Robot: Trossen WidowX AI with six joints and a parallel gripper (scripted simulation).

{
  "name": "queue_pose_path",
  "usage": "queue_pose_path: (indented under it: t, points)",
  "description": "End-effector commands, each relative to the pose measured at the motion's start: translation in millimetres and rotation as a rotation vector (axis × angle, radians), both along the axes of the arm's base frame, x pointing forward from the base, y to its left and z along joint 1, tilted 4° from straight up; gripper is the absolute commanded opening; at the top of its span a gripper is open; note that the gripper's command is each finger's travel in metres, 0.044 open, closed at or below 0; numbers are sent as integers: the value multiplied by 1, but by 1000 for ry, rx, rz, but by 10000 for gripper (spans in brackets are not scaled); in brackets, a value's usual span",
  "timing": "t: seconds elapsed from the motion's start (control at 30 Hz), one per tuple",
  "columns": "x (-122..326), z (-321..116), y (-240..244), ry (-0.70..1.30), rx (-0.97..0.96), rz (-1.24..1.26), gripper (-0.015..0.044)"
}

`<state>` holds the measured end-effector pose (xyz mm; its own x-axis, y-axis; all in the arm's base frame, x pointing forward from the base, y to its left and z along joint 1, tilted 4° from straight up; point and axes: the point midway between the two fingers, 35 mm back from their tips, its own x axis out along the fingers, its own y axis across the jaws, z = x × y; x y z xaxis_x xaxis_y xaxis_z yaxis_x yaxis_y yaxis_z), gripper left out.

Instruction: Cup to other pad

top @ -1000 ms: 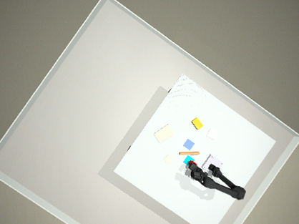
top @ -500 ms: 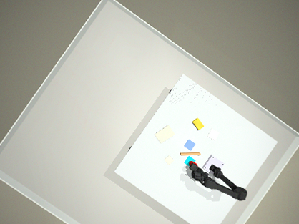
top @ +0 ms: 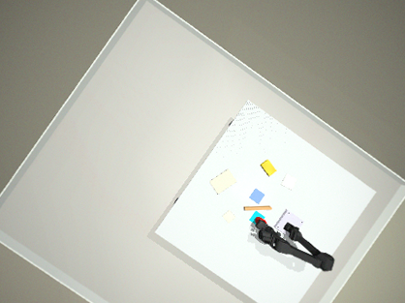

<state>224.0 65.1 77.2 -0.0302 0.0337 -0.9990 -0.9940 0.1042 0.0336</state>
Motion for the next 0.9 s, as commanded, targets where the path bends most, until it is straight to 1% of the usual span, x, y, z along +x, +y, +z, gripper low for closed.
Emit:
queue_pose_path:
  t: [0.0,0.53,0.87]
  points:
    - [-2,-8,1,11,2,-4,0]
    - [-5,-27,2,12,2,-4,0]
    - [-3,-26,1,5,-1,0,0]
